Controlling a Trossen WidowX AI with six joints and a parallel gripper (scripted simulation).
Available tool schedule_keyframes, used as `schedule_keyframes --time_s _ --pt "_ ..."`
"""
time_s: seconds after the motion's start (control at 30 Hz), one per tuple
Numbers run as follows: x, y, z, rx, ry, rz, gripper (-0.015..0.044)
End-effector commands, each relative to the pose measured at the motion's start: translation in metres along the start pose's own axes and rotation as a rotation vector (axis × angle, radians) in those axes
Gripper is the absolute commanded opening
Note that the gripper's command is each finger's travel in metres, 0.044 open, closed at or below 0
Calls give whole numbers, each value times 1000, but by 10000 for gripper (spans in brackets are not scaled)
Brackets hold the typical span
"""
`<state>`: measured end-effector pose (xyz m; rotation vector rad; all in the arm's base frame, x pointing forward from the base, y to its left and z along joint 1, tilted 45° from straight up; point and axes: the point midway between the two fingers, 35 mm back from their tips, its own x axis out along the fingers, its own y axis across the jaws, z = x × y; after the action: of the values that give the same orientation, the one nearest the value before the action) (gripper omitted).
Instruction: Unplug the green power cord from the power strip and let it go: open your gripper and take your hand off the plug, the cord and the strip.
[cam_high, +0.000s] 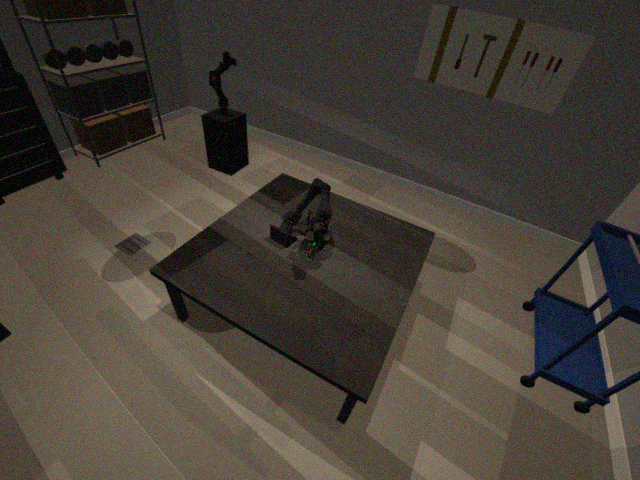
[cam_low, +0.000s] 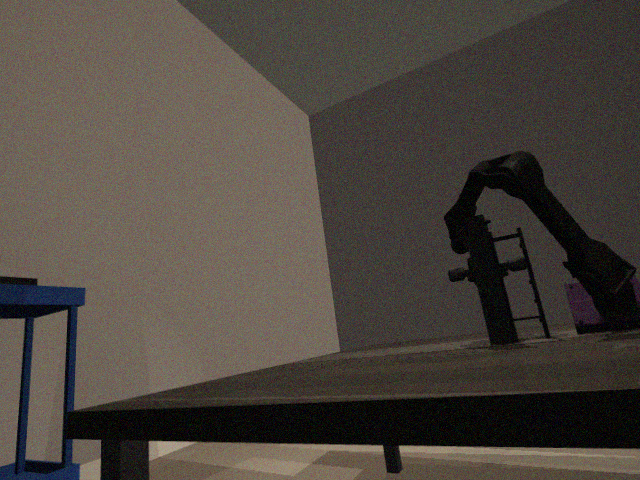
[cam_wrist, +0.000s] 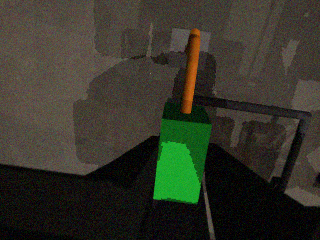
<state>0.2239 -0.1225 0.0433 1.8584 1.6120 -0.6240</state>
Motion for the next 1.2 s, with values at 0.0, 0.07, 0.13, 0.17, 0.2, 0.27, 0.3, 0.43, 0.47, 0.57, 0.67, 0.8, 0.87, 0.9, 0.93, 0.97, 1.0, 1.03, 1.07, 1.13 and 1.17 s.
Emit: schedule_keyframes --time_s 0.0,0.07,0.13,0.17,0.2,0.27,0.3,0.43,0.47,0.57,0.67,0.8,0.87,0.9,0.93,0.97,1.0,1.03,1.07,1.13,1.17 --pt "-6 3 22 -7 -46 3 0" --pt "-7 3 25 -7 -46 3 0" --pt "-7 3 29 -7 -46 3 0" --pt "-8 3 30 -7 -46 3 0" --pt "-8 3 32 -7 -46 3 0" --pt "-9 3 35 -6 -46 3 0" --pt "-9 3 37 -6 -46 3 0" --pt "-10 3 40 -5 -46 3 26" --pt "-8 3 37 -5 -44 4 53" --pt "-4 2 31 -3 -42 4 131" --pt "-4 2 31 -3 -42 4 210" --pt "-4 2 31 -3 -42 4 315" --pt "-4 2 31 -3 -42 4 368" --pt "-5 2 33 -3 -42 4 394" --pt "-6 3 36 -3 -42 4 420" --pt "-7 3 42 -3 -43 4 440" --pt "-9 4 48 -3 -44 4 440" --pt "-12 4 57 -3 -44 4 440" --pt "-14 4 66 -3 -45 4 440" --pt "-18 3 83 -4 -46 4 440" --pt "-19 2 88 -4 -46 4 440"
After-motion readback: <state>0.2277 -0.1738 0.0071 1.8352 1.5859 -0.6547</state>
